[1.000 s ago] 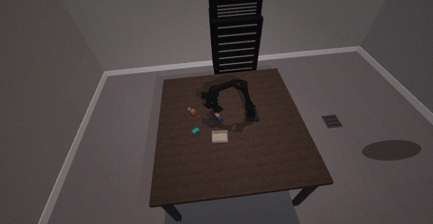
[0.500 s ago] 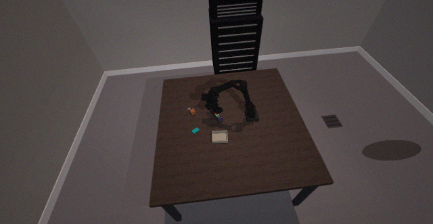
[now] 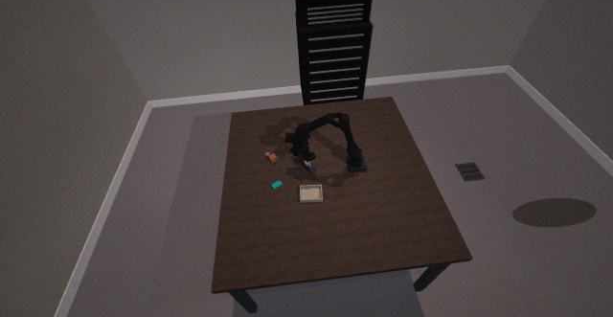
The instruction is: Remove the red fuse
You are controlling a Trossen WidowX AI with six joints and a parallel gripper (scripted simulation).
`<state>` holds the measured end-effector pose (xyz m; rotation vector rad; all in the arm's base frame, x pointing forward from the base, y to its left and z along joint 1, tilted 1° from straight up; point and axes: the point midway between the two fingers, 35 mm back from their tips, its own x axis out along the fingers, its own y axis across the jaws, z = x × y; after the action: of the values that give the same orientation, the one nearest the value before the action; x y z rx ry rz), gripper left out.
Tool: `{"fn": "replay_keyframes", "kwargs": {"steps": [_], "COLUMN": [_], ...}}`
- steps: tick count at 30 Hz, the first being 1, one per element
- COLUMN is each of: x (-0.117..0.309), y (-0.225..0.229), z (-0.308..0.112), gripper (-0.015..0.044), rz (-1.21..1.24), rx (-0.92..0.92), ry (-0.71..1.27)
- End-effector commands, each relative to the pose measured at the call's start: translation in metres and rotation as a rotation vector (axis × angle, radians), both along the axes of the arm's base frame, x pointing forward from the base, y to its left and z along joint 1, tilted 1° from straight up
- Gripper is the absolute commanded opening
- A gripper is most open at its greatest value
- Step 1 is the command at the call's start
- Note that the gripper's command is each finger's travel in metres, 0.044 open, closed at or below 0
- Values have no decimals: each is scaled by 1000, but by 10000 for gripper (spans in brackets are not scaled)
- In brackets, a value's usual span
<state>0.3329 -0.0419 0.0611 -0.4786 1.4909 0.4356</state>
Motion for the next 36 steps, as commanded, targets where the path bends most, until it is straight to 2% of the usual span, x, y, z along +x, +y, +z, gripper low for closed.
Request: {"fn": "replay_keyframes", "kwargs": {"steps": [1,17,28,36], "x": [0,1,1,1], "y": [1,0,0,0], "z": [-1,-10,-9,-7], "gripper": [74,74,1,0], "rz": [-6,-6,-1,-1], "rx": [3,3,0,0], "ry": [-1,-1,0,-1]}}
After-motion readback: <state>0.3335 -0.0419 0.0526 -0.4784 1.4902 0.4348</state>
